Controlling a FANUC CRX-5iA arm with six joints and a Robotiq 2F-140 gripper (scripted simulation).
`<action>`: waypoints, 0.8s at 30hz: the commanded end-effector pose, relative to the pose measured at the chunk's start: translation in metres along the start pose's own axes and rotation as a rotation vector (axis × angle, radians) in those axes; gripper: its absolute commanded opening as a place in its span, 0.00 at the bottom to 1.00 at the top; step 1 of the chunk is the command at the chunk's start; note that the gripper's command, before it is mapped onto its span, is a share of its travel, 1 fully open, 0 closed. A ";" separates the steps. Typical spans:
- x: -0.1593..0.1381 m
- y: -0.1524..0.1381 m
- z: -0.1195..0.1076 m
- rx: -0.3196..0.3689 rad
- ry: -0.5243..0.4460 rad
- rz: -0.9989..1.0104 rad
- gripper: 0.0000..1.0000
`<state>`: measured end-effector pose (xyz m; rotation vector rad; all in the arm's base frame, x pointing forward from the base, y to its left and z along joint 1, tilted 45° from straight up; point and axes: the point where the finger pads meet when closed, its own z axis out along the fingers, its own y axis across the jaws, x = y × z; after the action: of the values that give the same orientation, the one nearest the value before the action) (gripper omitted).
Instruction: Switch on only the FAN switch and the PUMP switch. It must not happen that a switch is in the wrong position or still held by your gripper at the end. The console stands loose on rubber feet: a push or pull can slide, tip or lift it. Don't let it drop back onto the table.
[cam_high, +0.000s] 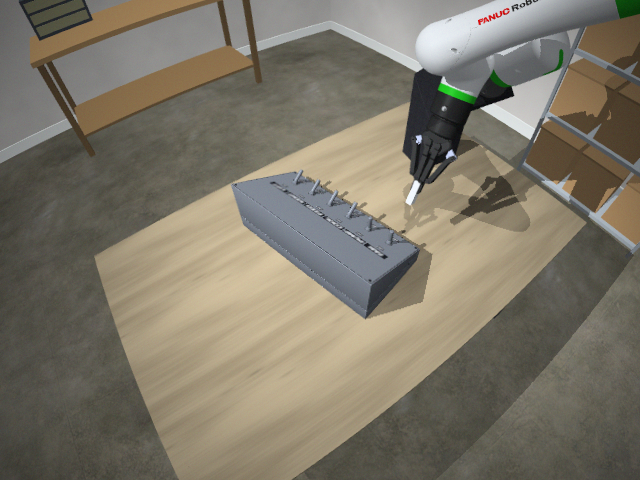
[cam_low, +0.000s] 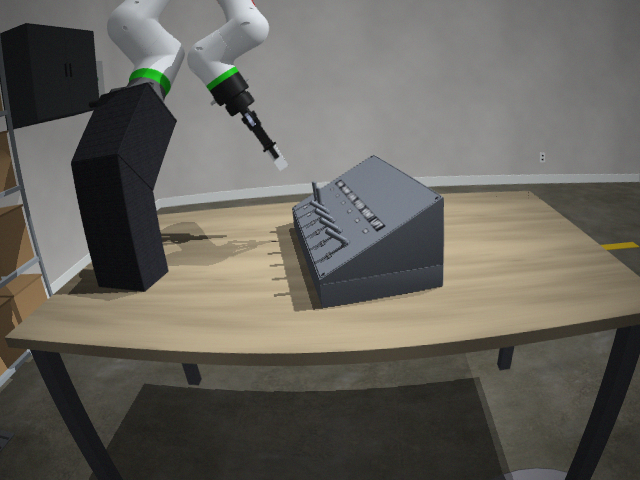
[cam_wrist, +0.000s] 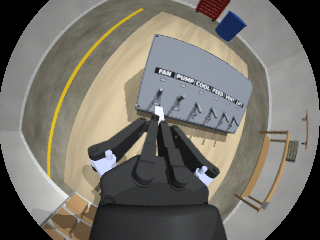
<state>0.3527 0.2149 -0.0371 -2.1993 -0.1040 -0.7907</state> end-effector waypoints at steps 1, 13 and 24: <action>0.001 -0.001 -0.013 0.001 -0.002 0.001 0.00; 0.001 -0.001 -0.014 0.000 -0.002 0.001 1.00; 0.001 -0.001 -0.014 0.000 -0.002 0.001 1.00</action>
<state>0.3465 0.2055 -0.0288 -2.1994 -0.1044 -0.7875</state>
